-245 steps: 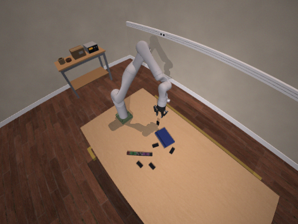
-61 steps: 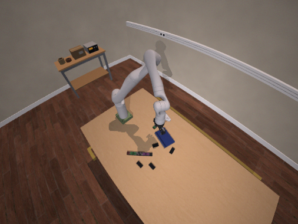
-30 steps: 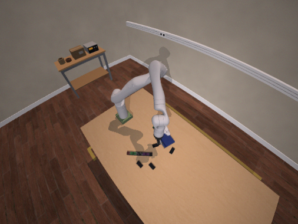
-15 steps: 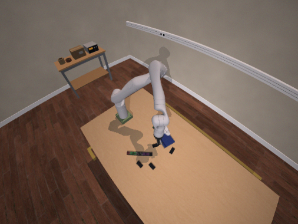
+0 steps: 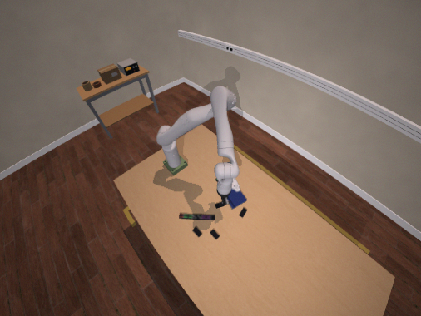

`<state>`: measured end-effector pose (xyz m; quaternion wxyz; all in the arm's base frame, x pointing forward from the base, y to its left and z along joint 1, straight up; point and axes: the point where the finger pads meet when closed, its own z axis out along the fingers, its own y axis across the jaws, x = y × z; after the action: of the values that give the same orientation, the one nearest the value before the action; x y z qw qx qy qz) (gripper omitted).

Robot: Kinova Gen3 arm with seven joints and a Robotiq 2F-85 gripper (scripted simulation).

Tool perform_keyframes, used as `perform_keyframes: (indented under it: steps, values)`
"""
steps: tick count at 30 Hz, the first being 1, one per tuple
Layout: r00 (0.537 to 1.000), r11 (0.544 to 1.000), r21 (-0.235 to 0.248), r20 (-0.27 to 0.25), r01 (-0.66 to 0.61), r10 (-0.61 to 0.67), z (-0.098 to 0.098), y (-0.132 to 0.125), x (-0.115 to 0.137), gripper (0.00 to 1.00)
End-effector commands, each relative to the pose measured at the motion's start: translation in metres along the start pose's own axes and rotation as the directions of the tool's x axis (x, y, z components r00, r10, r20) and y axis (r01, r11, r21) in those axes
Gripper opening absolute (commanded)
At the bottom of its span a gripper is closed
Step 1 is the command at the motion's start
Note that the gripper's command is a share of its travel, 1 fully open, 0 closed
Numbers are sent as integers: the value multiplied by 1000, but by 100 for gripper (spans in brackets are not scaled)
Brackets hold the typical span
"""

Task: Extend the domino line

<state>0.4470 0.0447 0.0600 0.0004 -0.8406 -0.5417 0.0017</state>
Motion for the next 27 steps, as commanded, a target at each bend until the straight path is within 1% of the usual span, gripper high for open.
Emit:
perform_keyframes:
  steps: [1,8,10,25,27]
  values:
    - [1000,1000,-1,-1,0,0,3,0,0,49]
    - [1000,1000,-1,-1,0,0,15,0,1,49]
    - [1000,1000,-1,-1,0,0,15,0,1,49]
    - [1000,1000,-1,-1,0,0,47,1,1,49]
    - [1000,1000,-1,-1,0,0,47,1,1,49]
